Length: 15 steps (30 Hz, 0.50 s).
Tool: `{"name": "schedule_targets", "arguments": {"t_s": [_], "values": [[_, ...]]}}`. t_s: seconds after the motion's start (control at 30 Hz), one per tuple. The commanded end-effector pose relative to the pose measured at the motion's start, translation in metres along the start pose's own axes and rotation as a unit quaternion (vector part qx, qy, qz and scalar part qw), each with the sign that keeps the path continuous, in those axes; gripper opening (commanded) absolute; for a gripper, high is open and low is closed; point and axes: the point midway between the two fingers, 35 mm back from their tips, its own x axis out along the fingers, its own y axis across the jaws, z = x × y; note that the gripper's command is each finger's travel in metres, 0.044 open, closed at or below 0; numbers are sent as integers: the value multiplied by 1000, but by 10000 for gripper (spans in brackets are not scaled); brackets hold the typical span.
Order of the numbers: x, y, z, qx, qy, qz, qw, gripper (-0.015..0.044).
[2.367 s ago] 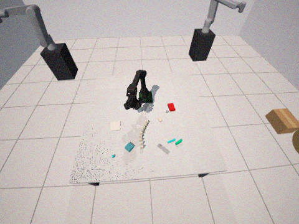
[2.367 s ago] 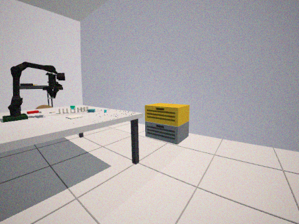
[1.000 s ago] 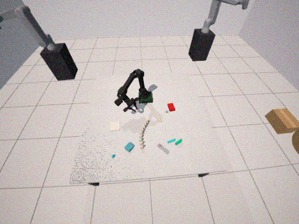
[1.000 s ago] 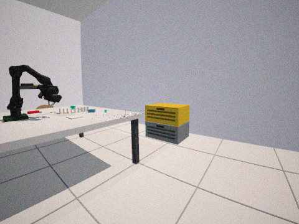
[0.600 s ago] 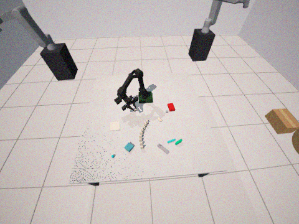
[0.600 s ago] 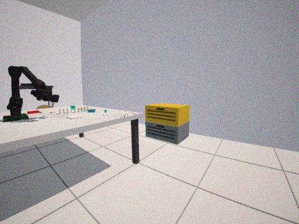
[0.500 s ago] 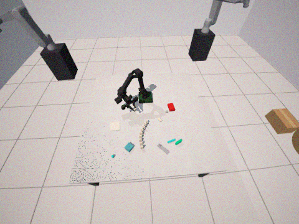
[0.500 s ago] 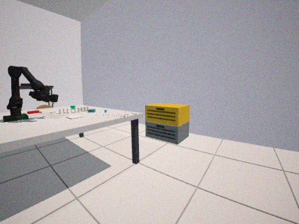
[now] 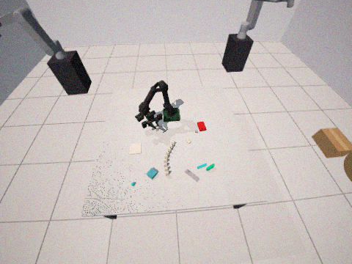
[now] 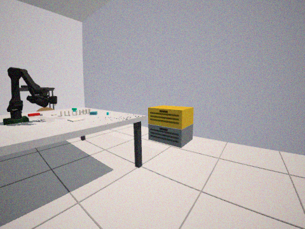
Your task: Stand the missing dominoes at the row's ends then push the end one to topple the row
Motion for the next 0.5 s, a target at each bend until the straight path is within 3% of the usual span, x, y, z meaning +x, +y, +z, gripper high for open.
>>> {"name": "schedule_targets", "arguments": {"t_s": [0.0,0.47], "values": [[0,1,0,0,-4,-1,1000,107],[4,-4,-26,0,-3,-1,1000,107]]}}
